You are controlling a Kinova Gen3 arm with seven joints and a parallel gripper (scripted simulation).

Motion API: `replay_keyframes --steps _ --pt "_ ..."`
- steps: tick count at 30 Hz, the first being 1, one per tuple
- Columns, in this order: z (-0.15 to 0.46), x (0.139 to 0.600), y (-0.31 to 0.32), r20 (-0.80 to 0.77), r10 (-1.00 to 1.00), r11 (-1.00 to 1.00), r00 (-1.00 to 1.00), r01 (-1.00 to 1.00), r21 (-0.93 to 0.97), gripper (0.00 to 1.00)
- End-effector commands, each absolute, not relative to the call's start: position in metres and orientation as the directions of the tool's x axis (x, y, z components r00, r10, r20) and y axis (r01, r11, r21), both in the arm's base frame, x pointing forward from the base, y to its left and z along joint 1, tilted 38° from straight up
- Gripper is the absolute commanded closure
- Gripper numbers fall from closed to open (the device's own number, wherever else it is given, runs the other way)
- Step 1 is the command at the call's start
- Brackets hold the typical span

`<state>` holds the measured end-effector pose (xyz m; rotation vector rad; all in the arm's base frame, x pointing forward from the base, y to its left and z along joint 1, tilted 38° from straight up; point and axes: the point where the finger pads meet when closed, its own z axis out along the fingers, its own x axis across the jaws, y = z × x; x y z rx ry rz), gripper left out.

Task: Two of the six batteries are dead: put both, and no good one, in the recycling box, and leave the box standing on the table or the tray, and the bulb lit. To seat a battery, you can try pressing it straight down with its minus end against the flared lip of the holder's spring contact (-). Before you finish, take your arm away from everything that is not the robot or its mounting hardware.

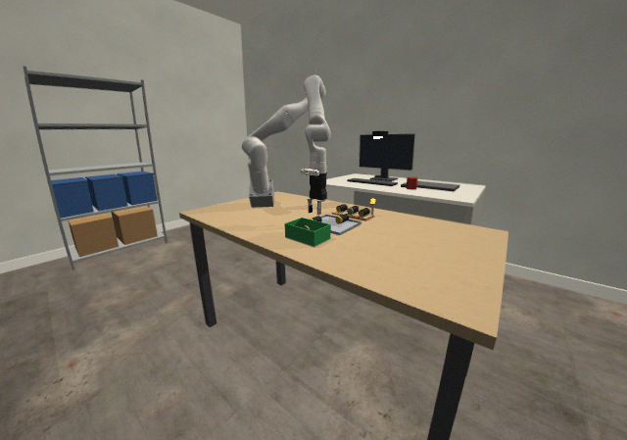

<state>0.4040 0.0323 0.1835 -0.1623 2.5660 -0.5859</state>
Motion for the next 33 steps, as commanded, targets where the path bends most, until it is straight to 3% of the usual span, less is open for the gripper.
replay_keyframes --steps 1,33 --pt "0.182 0.405 0.032 -0.445 -0.22 0.901 -0.868 -0.005 -0.435 0.1" --pt "0.149 0.426 0.016 -0.445 -0.22 0.901 -0.868 -0.005 -0.435 0.1"
